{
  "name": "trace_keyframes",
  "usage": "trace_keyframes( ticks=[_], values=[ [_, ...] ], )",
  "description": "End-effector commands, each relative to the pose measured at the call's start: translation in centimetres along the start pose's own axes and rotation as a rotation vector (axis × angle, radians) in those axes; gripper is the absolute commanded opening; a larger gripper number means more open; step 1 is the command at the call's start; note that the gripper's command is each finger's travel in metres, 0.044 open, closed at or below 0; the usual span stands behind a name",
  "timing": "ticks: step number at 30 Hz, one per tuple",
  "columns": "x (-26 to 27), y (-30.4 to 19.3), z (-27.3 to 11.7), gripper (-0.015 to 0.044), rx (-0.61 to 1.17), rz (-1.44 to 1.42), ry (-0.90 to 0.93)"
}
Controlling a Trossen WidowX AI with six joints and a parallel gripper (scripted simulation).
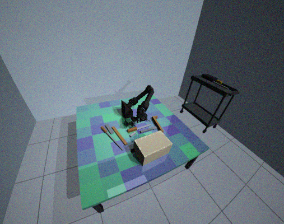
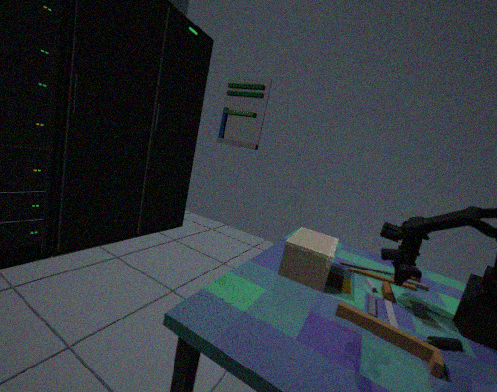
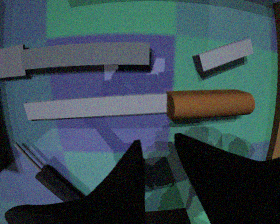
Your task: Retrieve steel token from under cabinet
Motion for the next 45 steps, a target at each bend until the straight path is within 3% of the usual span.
trace_keyframes(
  ticks=[1,4,39,45],
  values=[
    [-0.9,0.2,-0.1,0.0210,0.004,-0.110,-0.007],
    [-1.6,0.3,-0.1,0.0270,0.004,-0.213,-0.009],
    [-10.3,0.5,-0.5,0.0270,0.016,-1.422,-0.006],
    [-10.6,0.3,-0.5,0.0270,0.016,-1.473,-0.005]
  ],
)
Point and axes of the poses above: the point midway between the two fingers, 35 mm back from their tips, its own z axis out along the fingers, its own x axis across the jaws, y = z × x, the point moved 1 cm from there along -z, back along the fingers, and after that the axes turned 5 degrees about z, right-handed, at the moved point
